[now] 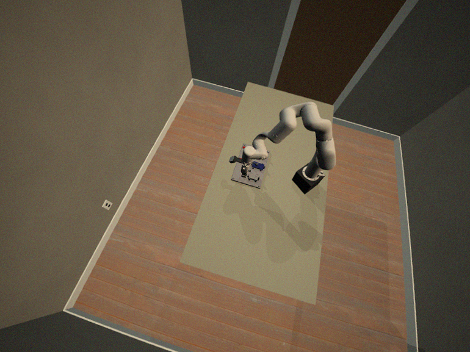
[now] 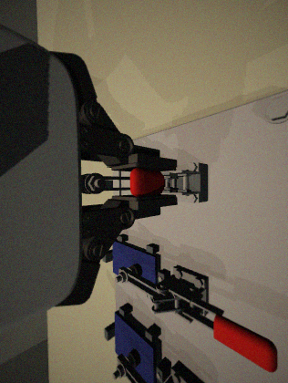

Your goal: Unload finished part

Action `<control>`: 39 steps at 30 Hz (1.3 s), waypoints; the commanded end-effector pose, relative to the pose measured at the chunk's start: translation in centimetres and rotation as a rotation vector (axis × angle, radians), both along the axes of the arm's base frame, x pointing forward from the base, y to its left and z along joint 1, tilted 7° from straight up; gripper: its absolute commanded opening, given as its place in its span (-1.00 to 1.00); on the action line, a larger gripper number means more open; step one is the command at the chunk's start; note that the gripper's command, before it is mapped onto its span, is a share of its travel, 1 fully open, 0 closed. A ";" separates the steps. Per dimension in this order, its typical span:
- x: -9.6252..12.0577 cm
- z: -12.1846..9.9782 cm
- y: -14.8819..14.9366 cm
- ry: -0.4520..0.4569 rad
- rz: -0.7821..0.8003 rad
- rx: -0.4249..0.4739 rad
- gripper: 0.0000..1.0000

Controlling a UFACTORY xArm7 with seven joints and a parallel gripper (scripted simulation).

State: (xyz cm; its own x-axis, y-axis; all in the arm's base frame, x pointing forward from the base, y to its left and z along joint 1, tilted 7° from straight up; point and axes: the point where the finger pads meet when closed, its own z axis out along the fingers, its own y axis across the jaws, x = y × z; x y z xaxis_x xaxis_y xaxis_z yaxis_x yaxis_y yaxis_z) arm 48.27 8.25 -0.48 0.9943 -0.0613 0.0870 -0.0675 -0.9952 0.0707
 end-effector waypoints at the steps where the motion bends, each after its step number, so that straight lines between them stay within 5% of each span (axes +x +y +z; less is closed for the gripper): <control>1: 0.1 0.1 0.1 -0.003 0.001 0.001 -1.00; 37: -0.3 0.1 0.1 -0.003 0.001 0.001 -1.00; 38: -0.3 0.1 0.1 -0.003 0.001 0.001 -0.05; 39: -0.3 0.1 0.1 -0.003 0.001 0.001 -0.05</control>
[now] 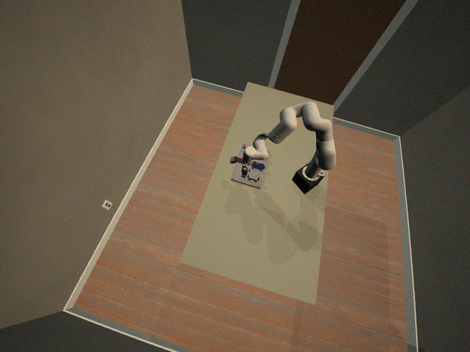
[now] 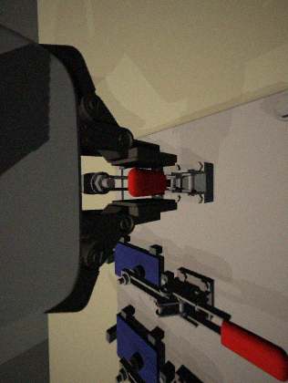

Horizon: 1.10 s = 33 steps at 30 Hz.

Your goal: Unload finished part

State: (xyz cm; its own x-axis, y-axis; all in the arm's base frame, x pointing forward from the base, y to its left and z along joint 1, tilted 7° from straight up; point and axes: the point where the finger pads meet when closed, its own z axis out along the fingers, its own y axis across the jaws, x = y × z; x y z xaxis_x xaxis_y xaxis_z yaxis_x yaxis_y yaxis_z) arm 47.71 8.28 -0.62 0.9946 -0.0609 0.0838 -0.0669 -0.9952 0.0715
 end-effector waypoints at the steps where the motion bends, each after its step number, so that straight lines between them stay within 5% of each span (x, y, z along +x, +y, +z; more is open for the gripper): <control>1: 0.2 0.2 0.1 -0.006 0.000 0.001 -0.05; 33: 0.2 0.6 0.1 -0.006 0.000 0.001 -0.05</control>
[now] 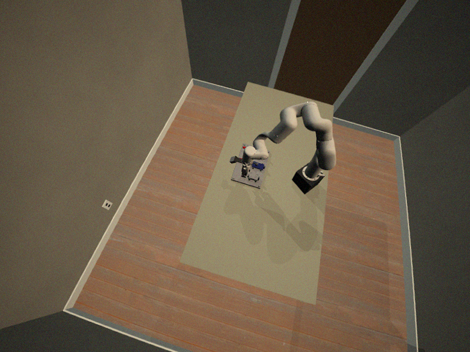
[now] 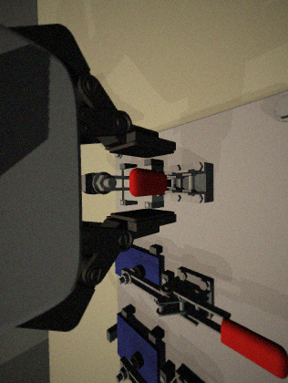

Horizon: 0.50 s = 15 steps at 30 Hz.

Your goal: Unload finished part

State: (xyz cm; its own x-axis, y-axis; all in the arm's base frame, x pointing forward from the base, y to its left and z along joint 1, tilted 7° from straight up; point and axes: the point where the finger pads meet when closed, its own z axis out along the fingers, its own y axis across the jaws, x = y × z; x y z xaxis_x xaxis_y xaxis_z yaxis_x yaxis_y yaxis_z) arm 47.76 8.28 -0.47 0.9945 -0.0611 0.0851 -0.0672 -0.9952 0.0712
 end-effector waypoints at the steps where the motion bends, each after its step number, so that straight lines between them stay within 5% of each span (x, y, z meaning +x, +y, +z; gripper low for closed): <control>1: 0.1 0.6 0.1 -0.005 0.001 0.001 -0.05; 15: -0.2 4.0 0.3 -0.005 0.001 0.001 -0.05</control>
